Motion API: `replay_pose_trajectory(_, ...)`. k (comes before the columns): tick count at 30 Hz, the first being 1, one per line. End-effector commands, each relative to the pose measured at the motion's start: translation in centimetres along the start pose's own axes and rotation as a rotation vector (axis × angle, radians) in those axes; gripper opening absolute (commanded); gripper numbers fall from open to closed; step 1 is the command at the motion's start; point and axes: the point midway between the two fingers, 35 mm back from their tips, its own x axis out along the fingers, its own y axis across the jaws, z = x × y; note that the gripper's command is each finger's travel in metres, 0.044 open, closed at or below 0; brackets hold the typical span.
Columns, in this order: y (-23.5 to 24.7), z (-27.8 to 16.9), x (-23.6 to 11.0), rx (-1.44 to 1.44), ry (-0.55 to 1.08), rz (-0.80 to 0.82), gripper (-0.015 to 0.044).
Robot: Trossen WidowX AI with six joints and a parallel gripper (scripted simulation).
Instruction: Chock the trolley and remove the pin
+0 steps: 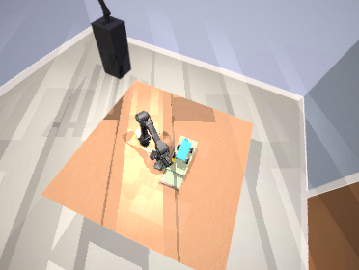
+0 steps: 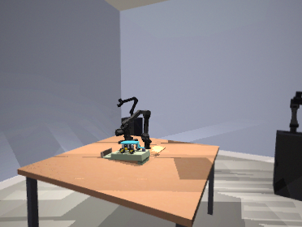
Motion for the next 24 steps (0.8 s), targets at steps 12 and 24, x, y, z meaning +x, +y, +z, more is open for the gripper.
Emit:
replay_pose_trajectory(12, 0.92, -0.02, 0.38, -0.003, -0.001, 0.003, 0.019)
replay_pose_trajectory(24, 0.84, 0.02, 0.41, 0.001, -0.002, 0.0, 0.0321)
